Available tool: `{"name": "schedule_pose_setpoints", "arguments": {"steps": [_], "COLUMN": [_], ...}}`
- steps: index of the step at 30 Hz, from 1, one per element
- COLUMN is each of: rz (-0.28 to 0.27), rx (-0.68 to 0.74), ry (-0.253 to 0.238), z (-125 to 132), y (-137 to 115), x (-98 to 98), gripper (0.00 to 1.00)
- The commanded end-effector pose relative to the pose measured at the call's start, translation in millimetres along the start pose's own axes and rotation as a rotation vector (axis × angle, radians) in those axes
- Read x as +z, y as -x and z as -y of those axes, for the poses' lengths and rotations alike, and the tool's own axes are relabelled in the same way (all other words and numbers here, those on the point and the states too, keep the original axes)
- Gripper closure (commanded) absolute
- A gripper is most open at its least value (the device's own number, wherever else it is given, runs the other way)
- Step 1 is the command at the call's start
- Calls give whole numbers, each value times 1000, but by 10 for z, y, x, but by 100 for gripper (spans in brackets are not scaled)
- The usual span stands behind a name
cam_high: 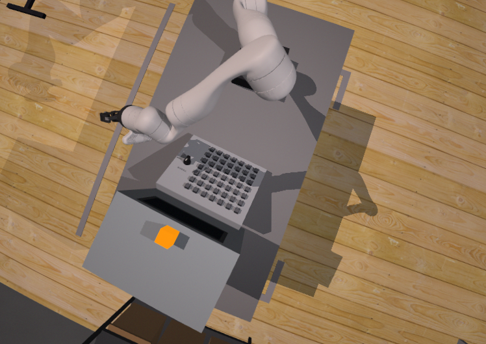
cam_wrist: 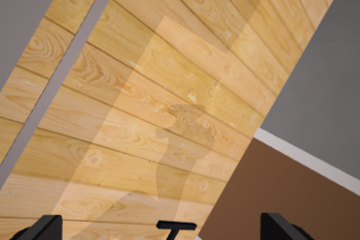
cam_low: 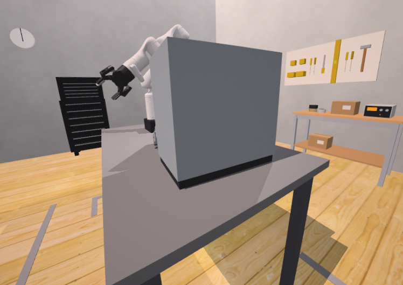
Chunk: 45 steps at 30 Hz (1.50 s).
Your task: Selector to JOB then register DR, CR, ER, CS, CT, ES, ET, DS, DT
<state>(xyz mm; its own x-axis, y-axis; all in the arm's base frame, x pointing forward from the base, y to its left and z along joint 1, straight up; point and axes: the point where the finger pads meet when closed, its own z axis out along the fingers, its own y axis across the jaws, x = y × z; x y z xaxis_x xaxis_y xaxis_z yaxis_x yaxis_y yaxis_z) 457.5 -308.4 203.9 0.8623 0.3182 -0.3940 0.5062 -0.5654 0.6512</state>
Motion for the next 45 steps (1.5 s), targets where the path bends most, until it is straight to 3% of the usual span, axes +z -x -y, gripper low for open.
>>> {"name": "schedule_pose_setpoints", "arguments": {"steps": [1, 19, 29, 45], "rz": [-1, -1, -1, -2], "rx": [1, 1, 1, 23], "ry": [1, 1, 1, -11], "z": [-7, -11, -206, -189], "y": [2, 4, 120, 110], "x": [-4, -8, -199, -234], "gripper": [0, 0, 0, 0]}}
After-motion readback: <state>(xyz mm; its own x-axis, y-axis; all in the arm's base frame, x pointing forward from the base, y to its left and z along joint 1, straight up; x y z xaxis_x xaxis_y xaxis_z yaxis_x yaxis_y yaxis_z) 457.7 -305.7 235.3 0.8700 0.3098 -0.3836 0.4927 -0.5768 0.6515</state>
